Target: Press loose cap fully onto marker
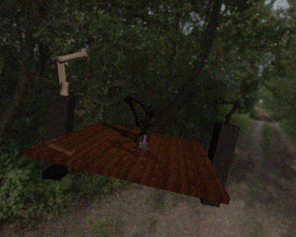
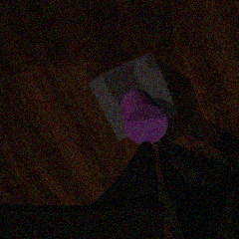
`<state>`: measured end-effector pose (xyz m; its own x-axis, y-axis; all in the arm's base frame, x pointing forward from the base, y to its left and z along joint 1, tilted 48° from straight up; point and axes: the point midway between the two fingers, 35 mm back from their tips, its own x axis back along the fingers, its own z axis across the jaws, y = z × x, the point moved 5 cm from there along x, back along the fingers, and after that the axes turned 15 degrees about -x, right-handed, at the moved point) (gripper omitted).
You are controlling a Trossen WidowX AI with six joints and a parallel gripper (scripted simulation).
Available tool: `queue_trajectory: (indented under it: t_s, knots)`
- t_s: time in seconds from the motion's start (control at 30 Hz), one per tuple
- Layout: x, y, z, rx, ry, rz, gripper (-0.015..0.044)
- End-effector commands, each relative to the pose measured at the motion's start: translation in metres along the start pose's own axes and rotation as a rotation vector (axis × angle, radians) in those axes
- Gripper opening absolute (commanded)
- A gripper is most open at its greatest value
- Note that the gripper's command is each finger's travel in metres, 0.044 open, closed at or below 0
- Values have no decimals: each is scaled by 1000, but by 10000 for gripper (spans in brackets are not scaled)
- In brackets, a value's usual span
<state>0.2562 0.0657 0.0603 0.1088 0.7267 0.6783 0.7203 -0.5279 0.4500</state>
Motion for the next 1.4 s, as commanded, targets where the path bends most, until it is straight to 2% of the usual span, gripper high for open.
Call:
queue_trajectory:
  t_s: [0.0, 0.5, 1.37]
  knots:
    - [-2, 0, -1, 347, 2, -6, 0]
    - [-5, 0, -1, 347, 2, -6, 0]
    - [-42, 0, -1, 346, 1, -7, 0]
